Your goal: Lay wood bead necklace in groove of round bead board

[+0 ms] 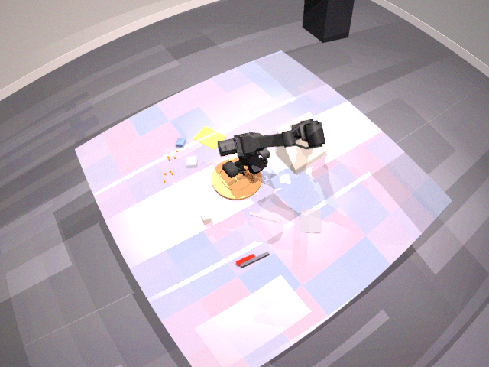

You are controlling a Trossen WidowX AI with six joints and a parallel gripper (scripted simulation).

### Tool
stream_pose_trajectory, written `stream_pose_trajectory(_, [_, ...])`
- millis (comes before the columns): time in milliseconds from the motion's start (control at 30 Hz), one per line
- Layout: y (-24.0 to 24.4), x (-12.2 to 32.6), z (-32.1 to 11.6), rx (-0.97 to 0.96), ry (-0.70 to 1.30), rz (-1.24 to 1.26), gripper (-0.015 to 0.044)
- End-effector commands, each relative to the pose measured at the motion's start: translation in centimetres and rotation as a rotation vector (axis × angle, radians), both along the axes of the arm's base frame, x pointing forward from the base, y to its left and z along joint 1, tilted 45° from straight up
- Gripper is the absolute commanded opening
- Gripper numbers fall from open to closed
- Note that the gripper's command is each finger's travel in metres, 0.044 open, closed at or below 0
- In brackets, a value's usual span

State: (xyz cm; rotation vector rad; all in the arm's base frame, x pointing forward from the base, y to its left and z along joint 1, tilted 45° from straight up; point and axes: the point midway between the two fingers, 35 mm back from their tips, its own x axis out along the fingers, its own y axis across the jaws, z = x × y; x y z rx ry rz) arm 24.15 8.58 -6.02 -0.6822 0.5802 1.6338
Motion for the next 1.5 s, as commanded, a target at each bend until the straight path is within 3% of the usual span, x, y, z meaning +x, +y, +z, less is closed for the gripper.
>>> stream_pose_trajectory(0, [0.03,0.0,-0.01,0.0,0.0,0.001,0.0])
stream_pose_trajectory(1467, [-0.25,0.0,0.28,0.001,0.003,0.001,0.0])
